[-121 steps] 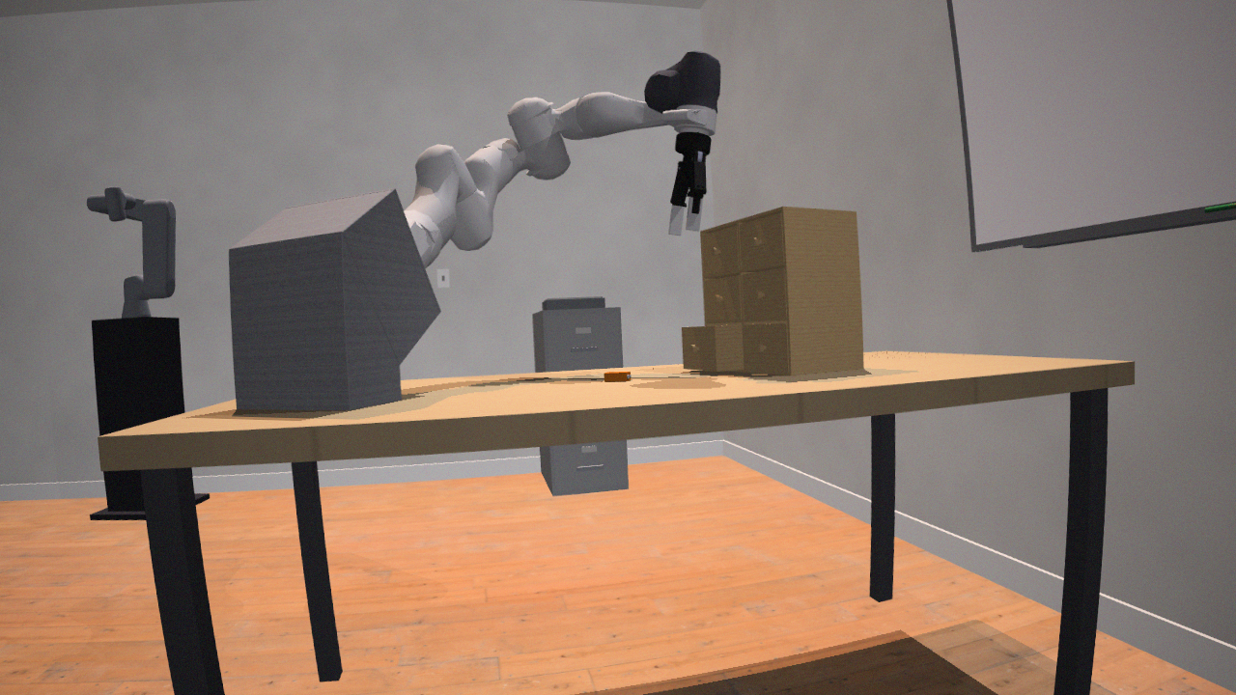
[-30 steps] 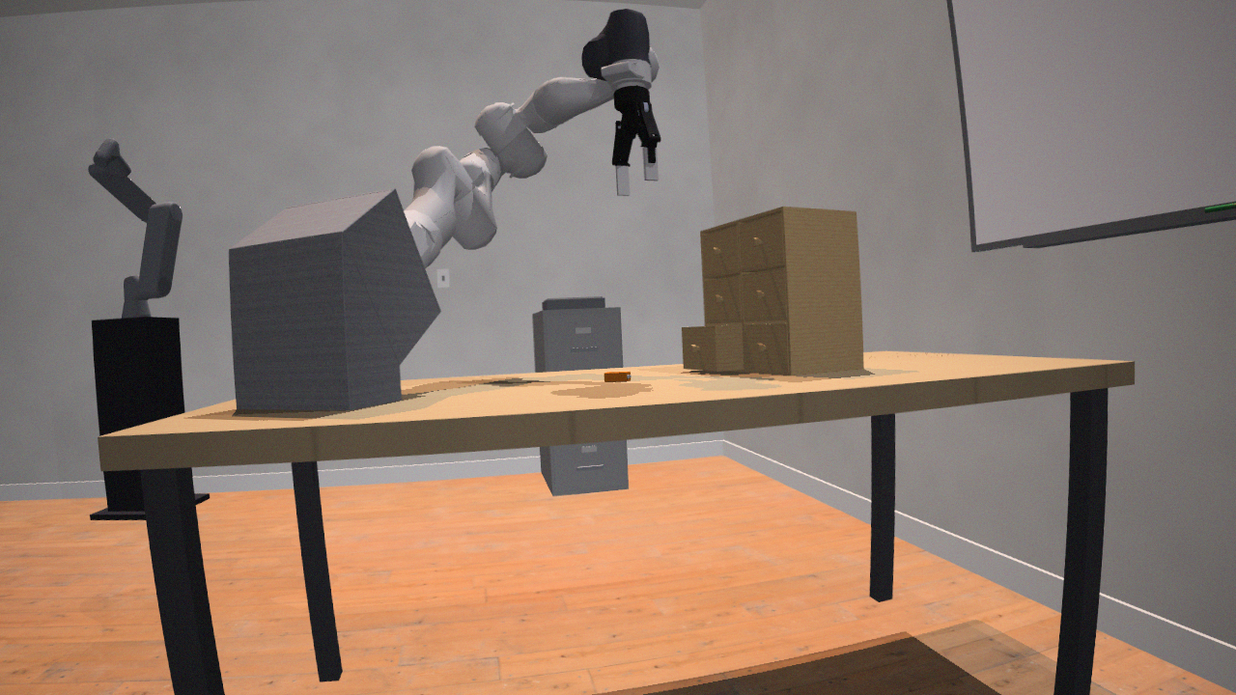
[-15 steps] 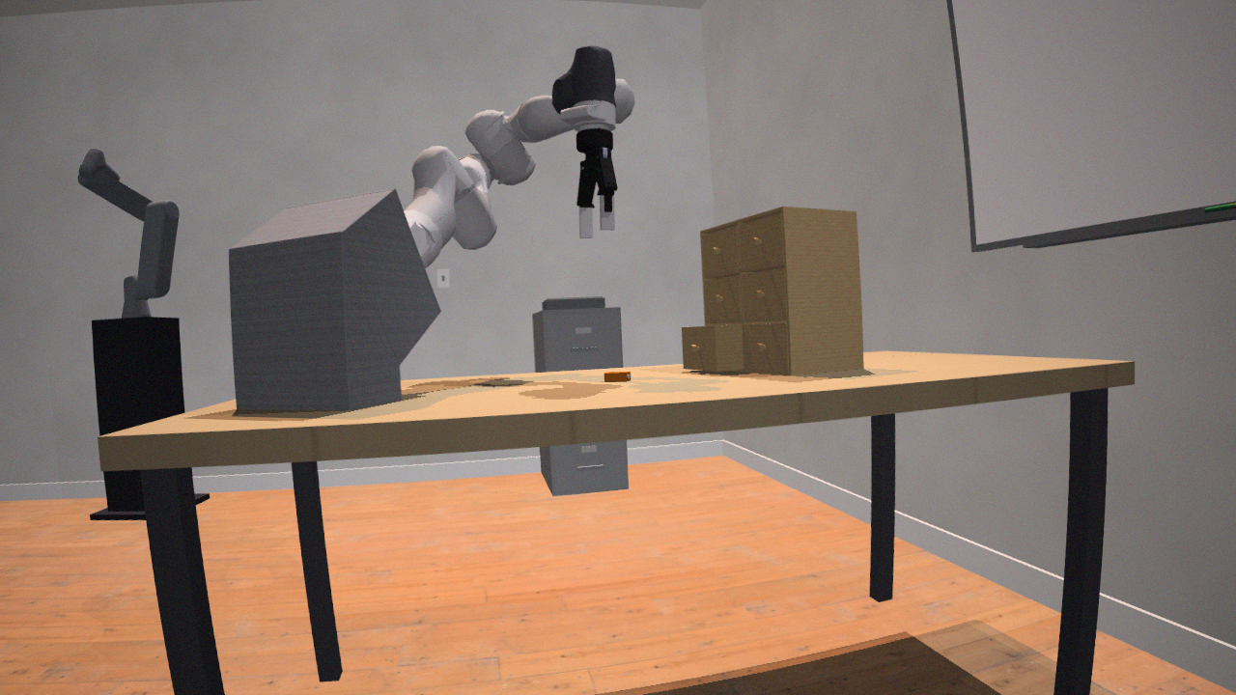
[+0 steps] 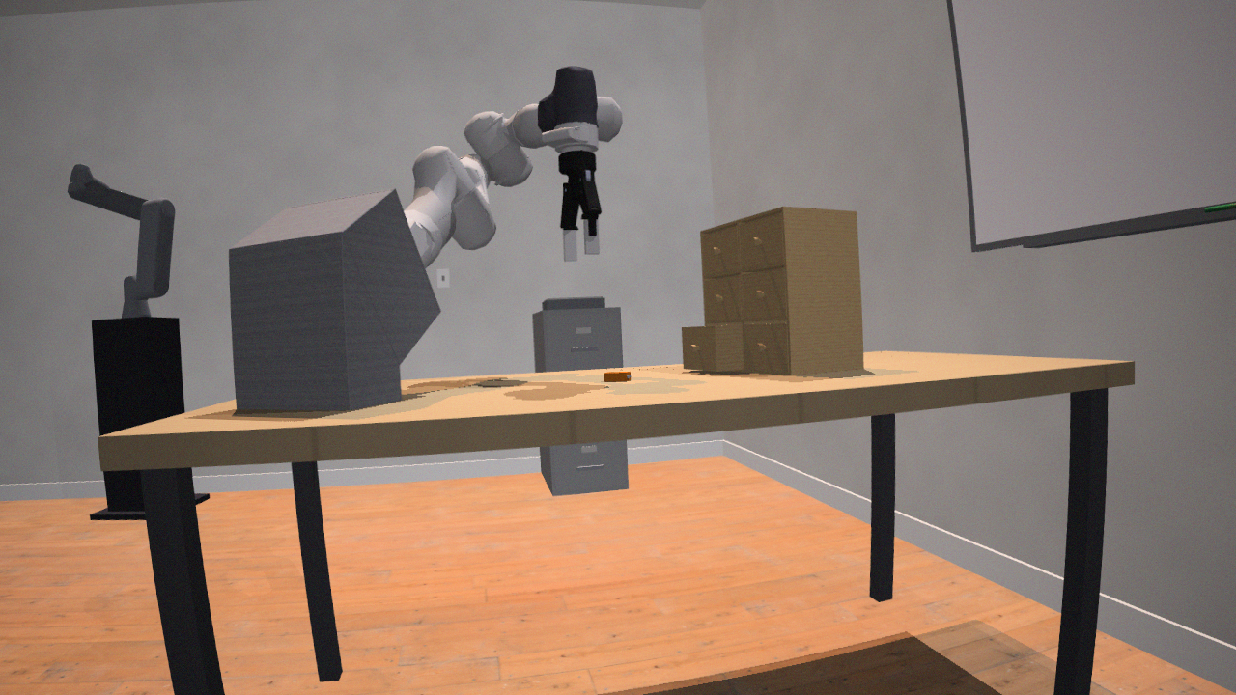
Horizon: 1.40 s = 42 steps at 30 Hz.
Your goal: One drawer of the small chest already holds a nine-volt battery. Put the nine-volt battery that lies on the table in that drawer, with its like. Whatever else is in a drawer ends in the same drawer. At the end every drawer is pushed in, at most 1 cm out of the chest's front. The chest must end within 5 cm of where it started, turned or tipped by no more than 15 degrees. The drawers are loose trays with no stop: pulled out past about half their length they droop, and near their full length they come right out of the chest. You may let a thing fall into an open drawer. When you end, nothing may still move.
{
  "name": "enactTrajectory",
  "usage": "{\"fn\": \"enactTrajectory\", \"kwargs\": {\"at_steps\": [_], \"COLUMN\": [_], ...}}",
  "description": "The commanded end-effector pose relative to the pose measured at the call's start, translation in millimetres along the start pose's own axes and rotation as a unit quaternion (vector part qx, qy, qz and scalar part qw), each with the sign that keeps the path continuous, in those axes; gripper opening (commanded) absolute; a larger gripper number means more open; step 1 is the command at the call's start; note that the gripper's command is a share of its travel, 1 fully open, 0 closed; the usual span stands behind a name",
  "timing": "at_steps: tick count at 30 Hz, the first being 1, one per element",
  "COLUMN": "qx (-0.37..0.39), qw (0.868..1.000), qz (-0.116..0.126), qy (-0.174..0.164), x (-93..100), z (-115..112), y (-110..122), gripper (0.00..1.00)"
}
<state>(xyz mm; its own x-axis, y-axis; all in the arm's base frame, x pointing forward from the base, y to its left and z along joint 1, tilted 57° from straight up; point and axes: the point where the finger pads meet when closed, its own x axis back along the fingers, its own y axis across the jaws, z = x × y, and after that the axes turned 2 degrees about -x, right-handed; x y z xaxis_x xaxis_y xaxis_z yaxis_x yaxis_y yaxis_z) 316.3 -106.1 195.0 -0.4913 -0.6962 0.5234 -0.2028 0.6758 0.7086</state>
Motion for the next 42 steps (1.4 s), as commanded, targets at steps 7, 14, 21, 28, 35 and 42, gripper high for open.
{"fn": "enactTrajectory", "kwargs": {"at_steps": [7,14,21,28,35,42], "qx": [0.028,0.027,0.024,0.021,0.018,0.014], "qw": [0.983,0.972,0.941,0.922,0.904,0.869], "qz": [-0.14,-0.171,-0.209,-0.212,-0.203,-0.158], "qy": [-0.118,-0.162,-0.266,-0.322,-0.377,-0.468], "x": [-67.3,-80.0,-97.3,-101.7,-103.9,-103.7], "z": [-31,-44,-72,-86,-97,-110], "y": [53,66,81,81,76,54], "gripper": [1.0,1.0,1.0,1.0,1.0,1.0]}}
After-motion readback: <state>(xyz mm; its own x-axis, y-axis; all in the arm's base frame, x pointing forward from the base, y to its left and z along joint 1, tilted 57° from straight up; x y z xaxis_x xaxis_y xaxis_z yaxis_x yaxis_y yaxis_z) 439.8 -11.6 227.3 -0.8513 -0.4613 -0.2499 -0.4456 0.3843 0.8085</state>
